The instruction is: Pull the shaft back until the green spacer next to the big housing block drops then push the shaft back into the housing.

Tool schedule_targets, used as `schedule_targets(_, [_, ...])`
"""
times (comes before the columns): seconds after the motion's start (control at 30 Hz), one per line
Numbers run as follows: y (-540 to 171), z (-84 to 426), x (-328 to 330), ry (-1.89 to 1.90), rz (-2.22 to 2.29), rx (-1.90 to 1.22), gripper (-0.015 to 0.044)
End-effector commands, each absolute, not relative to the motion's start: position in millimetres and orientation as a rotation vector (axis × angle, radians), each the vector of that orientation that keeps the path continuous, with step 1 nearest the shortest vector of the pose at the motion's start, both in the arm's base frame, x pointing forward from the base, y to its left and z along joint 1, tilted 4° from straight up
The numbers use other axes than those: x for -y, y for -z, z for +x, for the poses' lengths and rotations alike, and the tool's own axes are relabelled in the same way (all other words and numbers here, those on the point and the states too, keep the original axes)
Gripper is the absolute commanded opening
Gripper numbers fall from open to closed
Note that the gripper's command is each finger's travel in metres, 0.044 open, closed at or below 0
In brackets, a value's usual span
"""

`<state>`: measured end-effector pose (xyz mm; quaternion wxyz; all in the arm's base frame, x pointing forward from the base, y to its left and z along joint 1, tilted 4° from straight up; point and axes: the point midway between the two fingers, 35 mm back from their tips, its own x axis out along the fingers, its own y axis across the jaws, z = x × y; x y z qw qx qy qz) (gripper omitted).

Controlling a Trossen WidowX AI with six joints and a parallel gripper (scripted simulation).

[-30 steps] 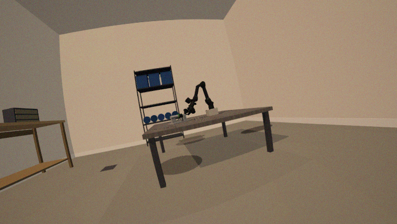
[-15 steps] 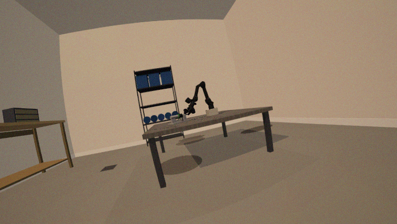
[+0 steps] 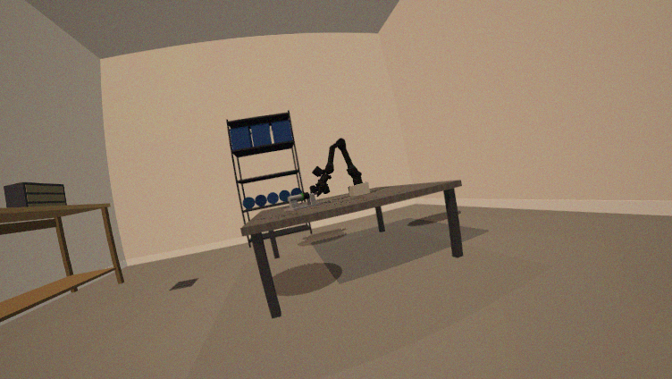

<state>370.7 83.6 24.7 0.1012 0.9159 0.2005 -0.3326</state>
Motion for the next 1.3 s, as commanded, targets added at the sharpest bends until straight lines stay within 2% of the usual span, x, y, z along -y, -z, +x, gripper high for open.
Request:
schedule_targets(0.0, [-21.5, 371.3, -83.4, 0.994, 2.708, -0.586, 0.044])
schedule_targets(1.23, [-21.8, 372.7, -82.6, 0.994, 2.708, -0.585, 0.044])
schedule_targets(1.27, [-22.3, 371.5, -83.6, 0.989, 2.704, -0.591, 0.0414])
